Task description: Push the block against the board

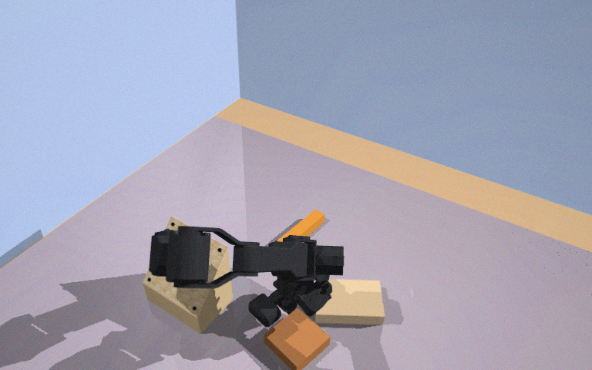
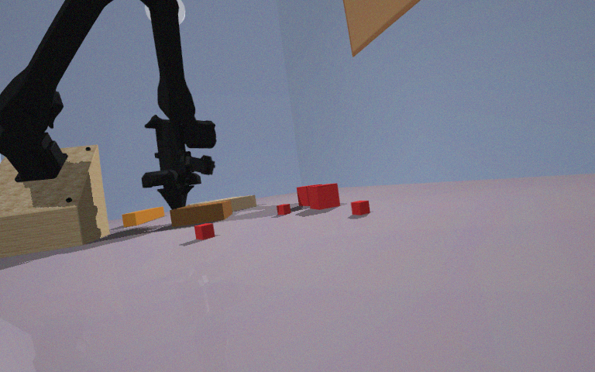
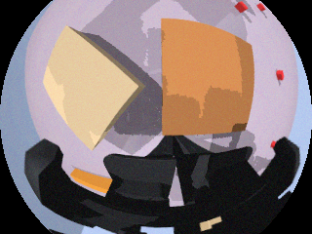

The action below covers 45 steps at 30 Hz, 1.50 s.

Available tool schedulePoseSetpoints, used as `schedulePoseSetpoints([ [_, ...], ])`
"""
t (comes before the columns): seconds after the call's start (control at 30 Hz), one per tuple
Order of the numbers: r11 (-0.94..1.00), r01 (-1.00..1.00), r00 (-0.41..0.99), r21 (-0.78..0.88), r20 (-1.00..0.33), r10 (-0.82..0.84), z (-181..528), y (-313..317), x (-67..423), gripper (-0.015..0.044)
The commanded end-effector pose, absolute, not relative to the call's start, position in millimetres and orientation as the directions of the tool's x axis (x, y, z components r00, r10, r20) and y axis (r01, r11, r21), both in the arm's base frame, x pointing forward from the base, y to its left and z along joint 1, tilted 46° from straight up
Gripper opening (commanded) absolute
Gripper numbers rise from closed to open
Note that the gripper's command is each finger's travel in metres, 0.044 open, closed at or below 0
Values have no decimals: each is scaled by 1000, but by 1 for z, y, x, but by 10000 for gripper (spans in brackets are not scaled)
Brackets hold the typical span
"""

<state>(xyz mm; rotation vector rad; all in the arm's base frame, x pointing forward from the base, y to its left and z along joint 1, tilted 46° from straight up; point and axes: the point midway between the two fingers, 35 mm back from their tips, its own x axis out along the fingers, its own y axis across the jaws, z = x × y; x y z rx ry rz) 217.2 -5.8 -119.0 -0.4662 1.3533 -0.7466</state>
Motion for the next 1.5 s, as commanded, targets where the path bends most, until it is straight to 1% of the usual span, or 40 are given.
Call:
schedulePoseSetpoints([
  [0.0,688,205,46,-696,-695,-717,-118,-6,224,0],
  [1.47,689,207,48,-695,-696,-717,-105,-15,287,0],
])
